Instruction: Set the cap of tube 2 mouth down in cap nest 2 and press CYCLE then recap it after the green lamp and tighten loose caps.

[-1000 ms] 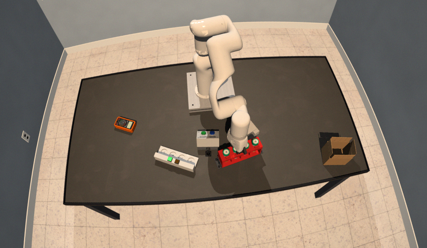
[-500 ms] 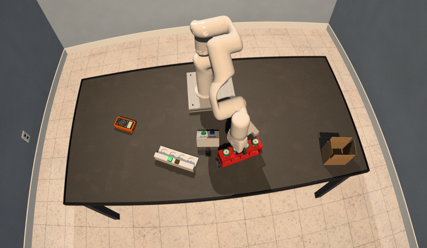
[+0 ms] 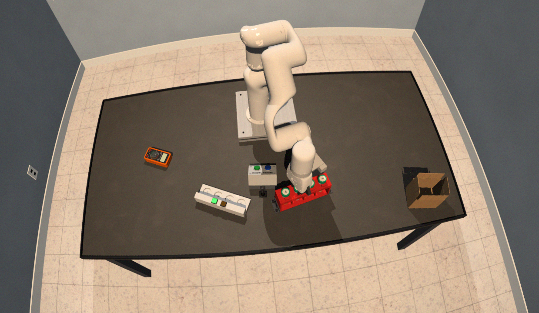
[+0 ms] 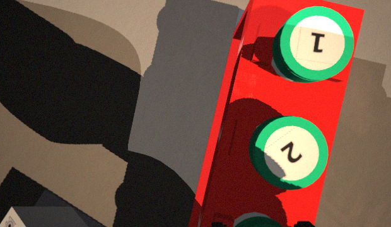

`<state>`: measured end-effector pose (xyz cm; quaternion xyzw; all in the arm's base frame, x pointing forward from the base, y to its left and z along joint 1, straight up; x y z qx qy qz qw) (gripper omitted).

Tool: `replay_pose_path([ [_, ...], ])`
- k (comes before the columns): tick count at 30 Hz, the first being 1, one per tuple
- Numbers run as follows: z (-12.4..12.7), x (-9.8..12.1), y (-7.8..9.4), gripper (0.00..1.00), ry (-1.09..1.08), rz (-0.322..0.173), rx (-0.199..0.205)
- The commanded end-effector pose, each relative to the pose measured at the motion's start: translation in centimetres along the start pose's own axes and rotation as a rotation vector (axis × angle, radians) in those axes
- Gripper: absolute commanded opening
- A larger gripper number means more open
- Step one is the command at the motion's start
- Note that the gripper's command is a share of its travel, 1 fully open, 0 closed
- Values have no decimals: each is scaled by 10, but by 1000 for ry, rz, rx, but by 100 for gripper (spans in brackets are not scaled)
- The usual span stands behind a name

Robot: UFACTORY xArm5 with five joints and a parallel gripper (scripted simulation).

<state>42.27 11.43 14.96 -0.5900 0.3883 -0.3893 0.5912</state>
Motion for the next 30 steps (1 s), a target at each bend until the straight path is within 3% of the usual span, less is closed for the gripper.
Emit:
replay_pose_path([
  [1,1,0,-1,0,0,-1,4],
  [30,1,0,-1,0,440,0,4],
])
Point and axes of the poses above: the point where the finger pads meet when closed, its own y axis out along the fingers, its own z axis across the jaws, x = y × z, the point moved 6 cm from there along -y, back along the fingers, and after that the axes turned 5 degrees about y, right-handed, at the moved point
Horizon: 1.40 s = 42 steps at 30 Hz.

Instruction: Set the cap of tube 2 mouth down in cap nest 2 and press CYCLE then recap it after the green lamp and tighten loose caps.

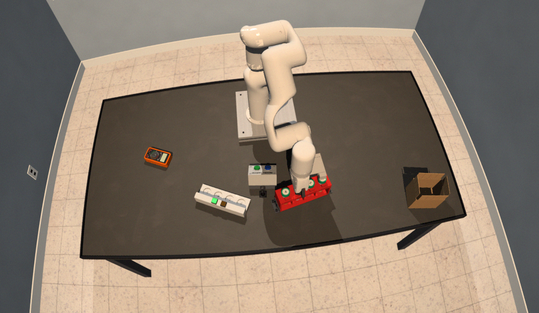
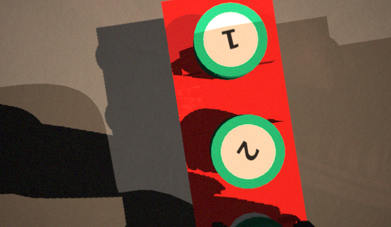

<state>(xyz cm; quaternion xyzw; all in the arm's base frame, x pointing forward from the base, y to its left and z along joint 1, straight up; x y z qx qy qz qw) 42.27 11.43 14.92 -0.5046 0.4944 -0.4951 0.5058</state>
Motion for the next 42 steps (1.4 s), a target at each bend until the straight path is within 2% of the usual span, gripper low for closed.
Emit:
replay_pose_path([
  [1,1,0,-2,0,75,1,4],
  [5,1,0,-2,0,103,1,4],
  [6,1,0,-2,46,103,1,4],
  [18,1,0,-2,46,103,1,4],
  [30,1,0,-38,46,103,1,4],
  [38,1,0,-47,46,103,1,4],
  [42,8,31,-47,46,-195,1,4],
])
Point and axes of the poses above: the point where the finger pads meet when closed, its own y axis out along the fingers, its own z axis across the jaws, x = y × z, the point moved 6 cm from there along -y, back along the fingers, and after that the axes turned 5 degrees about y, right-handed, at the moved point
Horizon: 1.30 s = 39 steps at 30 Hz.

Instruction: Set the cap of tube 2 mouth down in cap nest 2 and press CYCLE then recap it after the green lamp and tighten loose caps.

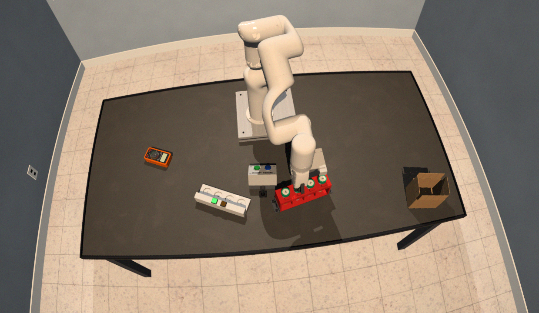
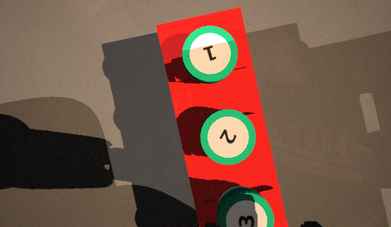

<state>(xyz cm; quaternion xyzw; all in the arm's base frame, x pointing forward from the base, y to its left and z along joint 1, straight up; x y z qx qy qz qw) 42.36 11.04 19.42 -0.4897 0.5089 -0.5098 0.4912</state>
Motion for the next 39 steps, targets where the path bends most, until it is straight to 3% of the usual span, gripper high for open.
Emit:
replay_pose_path([
  [1,10,29,-2,46,-279,1,4],
  [5,15,46,-2,46,-444,1,4],
  [13,15,46,-2,46,-444,1,4],
  [27,15,46,33,46,-444,1,4],
  [39,15,46,36,46,-444,1,4],
])
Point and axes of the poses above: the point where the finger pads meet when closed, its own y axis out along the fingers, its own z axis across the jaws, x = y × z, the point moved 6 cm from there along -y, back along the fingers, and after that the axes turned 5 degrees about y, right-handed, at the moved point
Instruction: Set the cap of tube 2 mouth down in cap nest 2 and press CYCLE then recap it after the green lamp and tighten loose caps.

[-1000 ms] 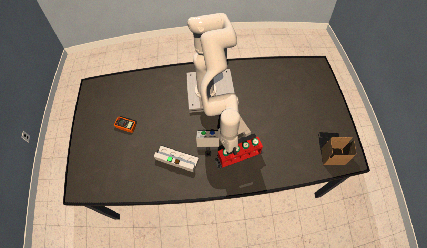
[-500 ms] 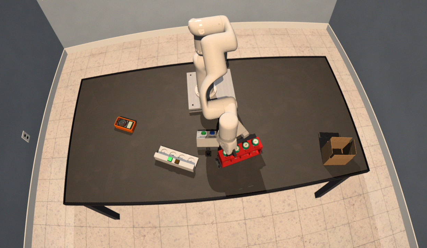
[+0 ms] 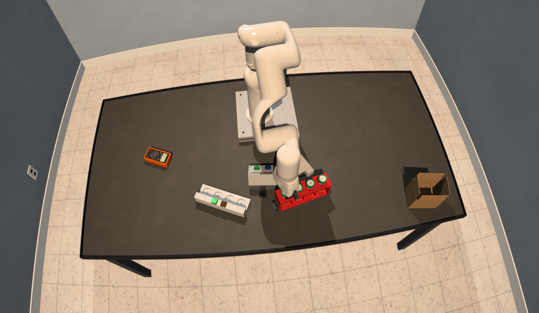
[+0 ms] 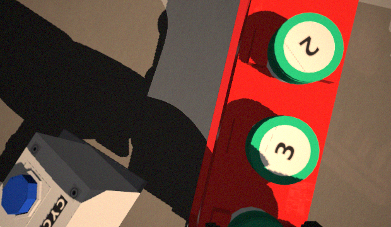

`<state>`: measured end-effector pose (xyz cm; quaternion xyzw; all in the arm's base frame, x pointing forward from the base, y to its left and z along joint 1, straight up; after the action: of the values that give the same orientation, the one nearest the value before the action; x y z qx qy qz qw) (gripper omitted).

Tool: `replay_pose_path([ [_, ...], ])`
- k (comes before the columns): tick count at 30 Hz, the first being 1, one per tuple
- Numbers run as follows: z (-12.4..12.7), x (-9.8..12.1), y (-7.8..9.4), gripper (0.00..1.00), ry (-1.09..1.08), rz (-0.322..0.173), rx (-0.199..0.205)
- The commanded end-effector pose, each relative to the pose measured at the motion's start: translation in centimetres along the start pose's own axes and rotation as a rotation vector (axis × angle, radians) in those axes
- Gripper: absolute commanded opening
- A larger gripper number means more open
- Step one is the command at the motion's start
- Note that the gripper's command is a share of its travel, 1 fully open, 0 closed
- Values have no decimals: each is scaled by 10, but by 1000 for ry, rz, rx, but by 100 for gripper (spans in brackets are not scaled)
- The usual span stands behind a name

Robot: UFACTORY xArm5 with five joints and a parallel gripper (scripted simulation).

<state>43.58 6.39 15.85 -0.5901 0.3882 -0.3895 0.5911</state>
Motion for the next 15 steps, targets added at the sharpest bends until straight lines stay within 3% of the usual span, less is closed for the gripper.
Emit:
replay_pose_path([
  [1,1,0,0,46,0,0,4],
  [15,1,0,7,46,0,0,4],
])
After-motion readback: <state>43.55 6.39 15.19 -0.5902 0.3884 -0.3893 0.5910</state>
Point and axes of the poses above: the point where the finger pads meet when closed, its own y axis out along the fingers, its own z axis across the jaws, x = y × z, the point moved 6 cm from there along -y, back along the fingers, and after that the axes turned 5 degrees about y, right-handed, at the moved point
